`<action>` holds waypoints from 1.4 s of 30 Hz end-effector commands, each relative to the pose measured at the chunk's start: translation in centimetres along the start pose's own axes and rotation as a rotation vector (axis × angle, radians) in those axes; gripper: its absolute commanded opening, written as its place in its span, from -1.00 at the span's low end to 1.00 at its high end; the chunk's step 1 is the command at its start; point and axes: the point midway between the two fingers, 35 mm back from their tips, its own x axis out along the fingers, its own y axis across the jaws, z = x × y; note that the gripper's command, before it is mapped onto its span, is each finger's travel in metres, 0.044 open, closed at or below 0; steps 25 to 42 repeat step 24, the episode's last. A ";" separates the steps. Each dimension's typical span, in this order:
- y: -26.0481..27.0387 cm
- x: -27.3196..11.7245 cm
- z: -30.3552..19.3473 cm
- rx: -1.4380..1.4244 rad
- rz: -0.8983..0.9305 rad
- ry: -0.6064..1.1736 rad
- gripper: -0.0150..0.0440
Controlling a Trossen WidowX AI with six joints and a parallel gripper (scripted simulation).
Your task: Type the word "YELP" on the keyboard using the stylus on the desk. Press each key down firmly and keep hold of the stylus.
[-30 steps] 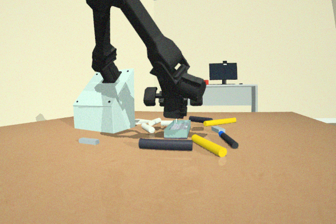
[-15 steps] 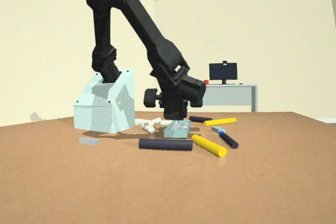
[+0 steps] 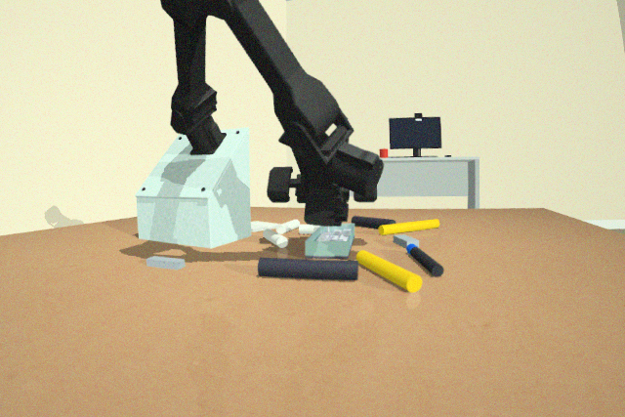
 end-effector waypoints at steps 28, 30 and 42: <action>0.1 -1.8 -3.0 -0.006 0.000 -0.007 -0.22; 0.1 -1.8 -3.0 -0.006 0.000 -0.007 -0.22; 0.1 -1.8 -3.0 -0.006 0.000 -0.007 -0.22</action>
